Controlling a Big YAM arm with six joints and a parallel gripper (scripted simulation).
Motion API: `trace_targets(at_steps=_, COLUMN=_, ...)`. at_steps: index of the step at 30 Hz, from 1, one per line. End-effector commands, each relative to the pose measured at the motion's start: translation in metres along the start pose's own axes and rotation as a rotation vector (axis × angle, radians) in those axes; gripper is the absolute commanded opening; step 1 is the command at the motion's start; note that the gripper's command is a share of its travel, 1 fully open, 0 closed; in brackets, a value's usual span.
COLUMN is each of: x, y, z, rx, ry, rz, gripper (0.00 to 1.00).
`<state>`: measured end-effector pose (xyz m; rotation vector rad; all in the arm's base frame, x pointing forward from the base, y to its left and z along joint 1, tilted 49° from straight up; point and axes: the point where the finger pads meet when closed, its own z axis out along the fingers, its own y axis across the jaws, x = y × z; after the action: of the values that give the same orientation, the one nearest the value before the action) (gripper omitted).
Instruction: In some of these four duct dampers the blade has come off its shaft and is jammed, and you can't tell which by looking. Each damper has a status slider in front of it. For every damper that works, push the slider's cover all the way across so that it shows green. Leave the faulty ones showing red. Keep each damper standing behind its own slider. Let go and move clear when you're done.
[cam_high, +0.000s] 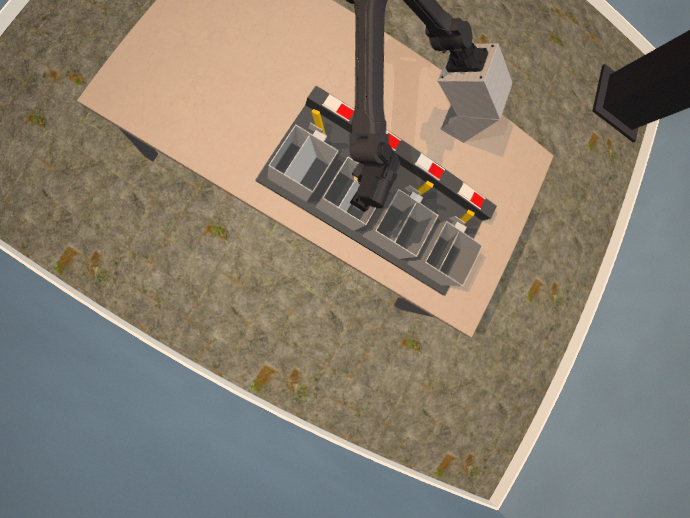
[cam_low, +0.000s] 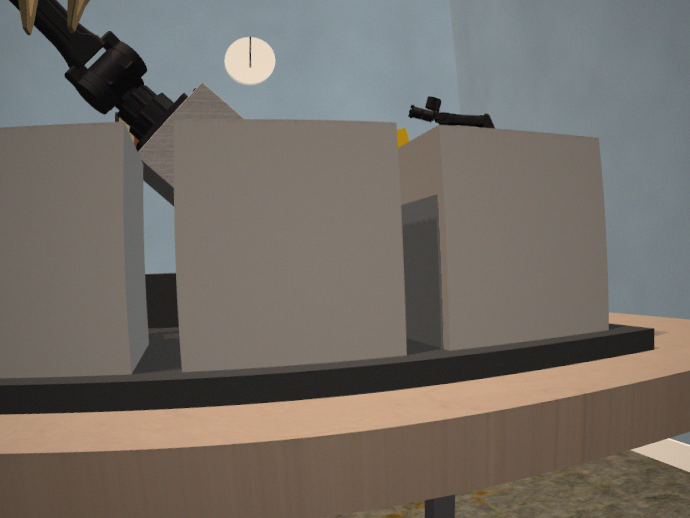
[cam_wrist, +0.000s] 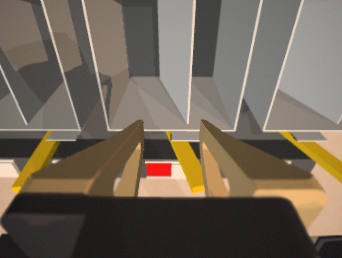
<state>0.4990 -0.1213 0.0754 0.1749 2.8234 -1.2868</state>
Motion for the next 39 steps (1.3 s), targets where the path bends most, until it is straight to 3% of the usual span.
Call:
trace_targets(at_steps=1, x=-0.008, y=-0.003, z=-0.003, rx=-0.003, ry=-0.008, rz=0.020, gripper=0.36)
trace_targets(at_steps=6, x=-0.008, y=-0.003, z=-0.003, rx=-0.003, ry=-0.008, rz=0.020, gripper=0.36)
trace_targets(at_steps=11, x=0.008, y=-0.015, z=0.002, rx=-0.027, ry=-0.006, rz=0.024, gripper=0.36)
trace_targets(at_steps=23, x=0.124, y=-0.052, z=0.027, rx=-0.271, ry=-0.012, rz=0.019, gripper=0.36)
trace_targets(at_steps=28, x=0.123, y=-0.047, z=0.021, rx=-0.278, ry=-0.027, rz=0.002, gripper=0.36)
trace_targets(at_steps=29, x=0.108, y=-0.045, z=0.018, rx=-0.279, ry=-0.040, rz=-0.003, gripper=0.36)
trace_targets(at_steps=34, x=0.123, y=-0.048, z=0.033, rx=-0.275, ry=0.003, rz=0.006, gripper=0.36)
trace_targets(at_steps=39, x=0.119, y=-0.049, z=0.023, rx=-0.274, ry=-0.025, rz=0.011, gripper=0.36)
